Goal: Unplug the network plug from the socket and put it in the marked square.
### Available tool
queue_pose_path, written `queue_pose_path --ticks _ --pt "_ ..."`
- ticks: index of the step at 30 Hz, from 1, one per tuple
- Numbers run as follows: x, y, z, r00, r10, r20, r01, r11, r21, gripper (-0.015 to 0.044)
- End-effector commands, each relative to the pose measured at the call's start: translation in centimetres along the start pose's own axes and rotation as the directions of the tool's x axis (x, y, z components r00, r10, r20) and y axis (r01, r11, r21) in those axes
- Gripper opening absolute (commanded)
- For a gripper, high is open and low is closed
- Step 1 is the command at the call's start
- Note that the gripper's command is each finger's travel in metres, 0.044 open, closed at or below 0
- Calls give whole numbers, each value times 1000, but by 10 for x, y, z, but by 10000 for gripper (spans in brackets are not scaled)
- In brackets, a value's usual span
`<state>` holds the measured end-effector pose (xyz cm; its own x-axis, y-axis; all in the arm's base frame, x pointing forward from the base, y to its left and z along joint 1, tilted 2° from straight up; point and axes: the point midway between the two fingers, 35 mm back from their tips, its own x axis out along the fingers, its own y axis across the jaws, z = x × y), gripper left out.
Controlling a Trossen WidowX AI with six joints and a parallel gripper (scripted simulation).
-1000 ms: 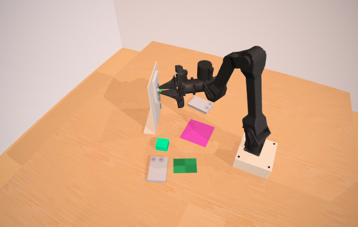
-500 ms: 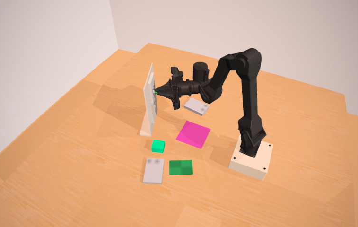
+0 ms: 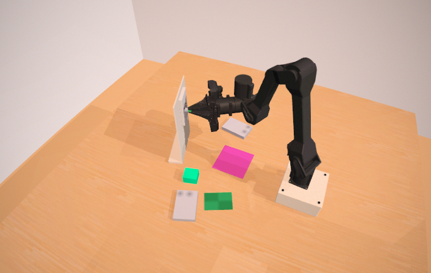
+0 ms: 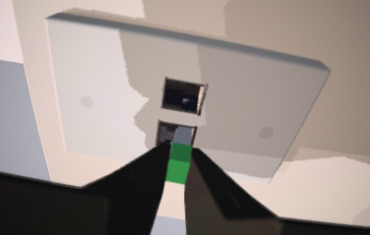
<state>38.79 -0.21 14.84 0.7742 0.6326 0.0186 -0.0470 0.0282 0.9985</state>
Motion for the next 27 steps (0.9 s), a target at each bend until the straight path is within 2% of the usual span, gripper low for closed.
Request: queue_pose_path --ticks 1,27 --pt "-5 -1 -1 1000 -2 1 2 1000 1 0" --pt "-24 -1 -3 1000 -3 1 3 1000 2 0"
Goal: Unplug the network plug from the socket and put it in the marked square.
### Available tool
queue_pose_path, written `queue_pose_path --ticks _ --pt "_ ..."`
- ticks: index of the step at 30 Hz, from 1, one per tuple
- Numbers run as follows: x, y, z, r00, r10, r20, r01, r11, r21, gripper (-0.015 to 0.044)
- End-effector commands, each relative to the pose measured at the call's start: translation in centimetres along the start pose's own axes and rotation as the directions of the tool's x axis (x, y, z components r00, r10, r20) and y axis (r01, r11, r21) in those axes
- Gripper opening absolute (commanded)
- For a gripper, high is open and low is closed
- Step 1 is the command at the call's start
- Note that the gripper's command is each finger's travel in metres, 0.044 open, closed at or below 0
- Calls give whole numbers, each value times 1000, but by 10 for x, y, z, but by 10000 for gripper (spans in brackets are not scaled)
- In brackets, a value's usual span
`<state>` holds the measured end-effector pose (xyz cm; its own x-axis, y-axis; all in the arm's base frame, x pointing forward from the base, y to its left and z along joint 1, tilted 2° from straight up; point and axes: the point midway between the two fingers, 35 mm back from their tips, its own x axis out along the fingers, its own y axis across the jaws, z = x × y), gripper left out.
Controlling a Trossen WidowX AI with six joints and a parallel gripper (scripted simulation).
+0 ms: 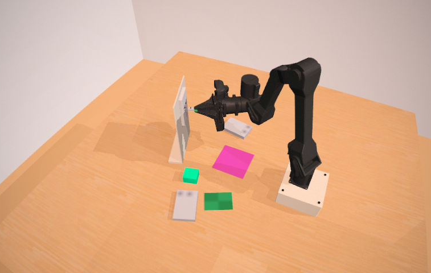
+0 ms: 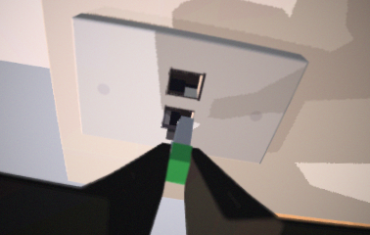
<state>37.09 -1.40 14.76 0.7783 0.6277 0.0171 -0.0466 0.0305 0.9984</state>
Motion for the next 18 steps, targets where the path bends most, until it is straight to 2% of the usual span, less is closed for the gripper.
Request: queue_pose_path --ticks 1,18 --pt "-4 -1 -2 1000 -2 -5 2 1000 3 0" --pt "-16 -1 -2 1000 -3 -5 3 1000 3 0"
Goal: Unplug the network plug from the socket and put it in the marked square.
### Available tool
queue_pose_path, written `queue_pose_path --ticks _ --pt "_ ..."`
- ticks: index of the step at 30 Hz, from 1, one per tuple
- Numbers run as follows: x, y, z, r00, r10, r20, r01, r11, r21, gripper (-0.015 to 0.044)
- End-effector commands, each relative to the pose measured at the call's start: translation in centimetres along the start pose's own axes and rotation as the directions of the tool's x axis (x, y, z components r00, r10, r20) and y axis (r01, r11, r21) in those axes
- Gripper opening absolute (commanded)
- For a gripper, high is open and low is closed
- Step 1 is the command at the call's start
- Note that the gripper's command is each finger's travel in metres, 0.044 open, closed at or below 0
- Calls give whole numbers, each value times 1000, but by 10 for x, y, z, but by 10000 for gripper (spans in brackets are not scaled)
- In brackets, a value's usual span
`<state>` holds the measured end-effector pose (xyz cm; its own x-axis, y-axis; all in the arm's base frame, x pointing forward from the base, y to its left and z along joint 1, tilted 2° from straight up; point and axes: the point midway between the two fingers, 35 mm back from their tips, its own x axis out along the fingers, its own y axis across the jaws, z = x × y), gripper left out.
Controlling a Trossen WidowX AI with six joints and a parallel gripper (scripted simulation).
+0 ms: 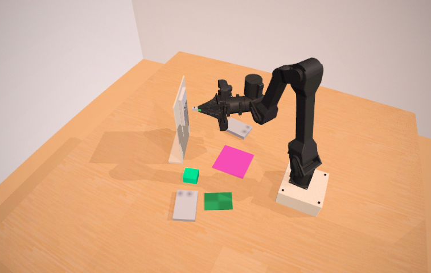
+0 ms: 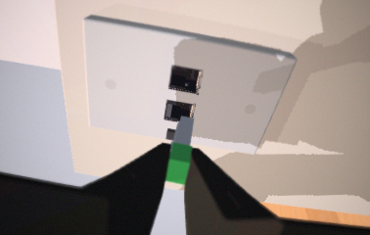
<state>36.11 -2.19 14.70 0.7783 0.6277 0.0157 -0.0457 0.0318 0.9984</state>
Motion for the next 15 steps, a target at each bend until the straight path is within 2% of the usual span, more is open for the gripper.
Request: queue_pose_path --ticks 1,15 --pt "-4 -1 -2 1000 -1 -5 1 1000 4 0" --pt "-14 -1 -2 1000 -2 -5 2 1000 4 0"
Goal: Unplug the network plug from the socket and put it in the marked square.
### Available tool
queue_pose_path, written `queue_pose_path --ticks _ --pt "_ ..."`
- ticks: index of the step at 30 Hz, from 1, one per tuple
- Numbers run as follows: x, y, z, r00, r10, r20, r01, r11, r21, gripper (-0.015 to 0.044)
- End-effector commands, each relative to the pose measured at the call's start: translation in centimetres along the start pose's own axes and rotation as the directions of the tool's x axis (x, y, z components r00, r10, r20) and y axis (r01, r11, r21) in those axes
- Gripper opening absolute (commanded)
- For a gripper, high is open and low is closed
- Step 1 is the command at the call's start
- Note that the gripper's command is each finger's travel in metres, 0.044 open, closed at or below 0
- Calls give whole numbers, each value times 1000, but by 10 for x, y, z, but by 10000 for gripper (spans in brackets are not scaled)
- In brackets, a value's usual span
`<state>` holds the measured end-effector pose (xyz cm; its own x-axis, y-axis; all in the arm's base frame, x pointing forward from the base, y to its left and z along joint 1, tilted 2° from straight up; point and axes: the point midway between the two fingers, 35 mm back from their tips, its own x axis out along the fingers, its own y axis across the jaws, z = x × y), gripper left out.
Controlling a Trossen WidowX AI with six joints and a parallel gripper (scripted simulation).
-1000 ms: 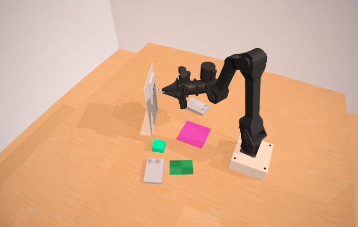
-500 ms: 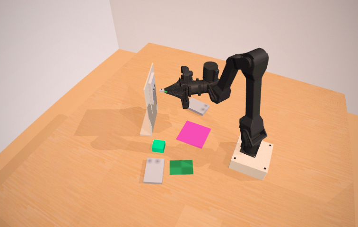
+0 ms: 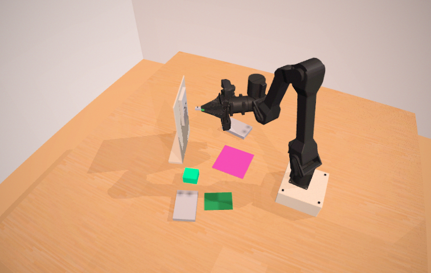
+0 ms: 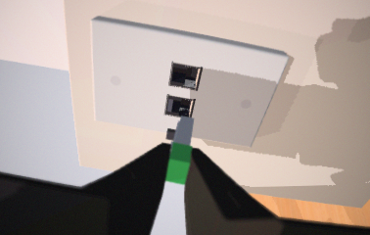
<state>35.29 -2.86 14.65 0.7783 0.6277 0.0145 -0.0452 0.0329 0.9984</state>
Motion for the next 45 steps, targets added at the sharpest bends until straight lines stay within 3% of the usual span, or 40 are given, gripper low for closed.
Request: queue_pose_path --ticks 1,25,45 --pt "-4 -1 -2 1000 -1 -5 1 1000 4 0" --pt "-20 -1 -2 1000 -3 -5 3 1000 4 0" --pt "-27 37 -8 1000 -3 -3 3 1000 2 0"
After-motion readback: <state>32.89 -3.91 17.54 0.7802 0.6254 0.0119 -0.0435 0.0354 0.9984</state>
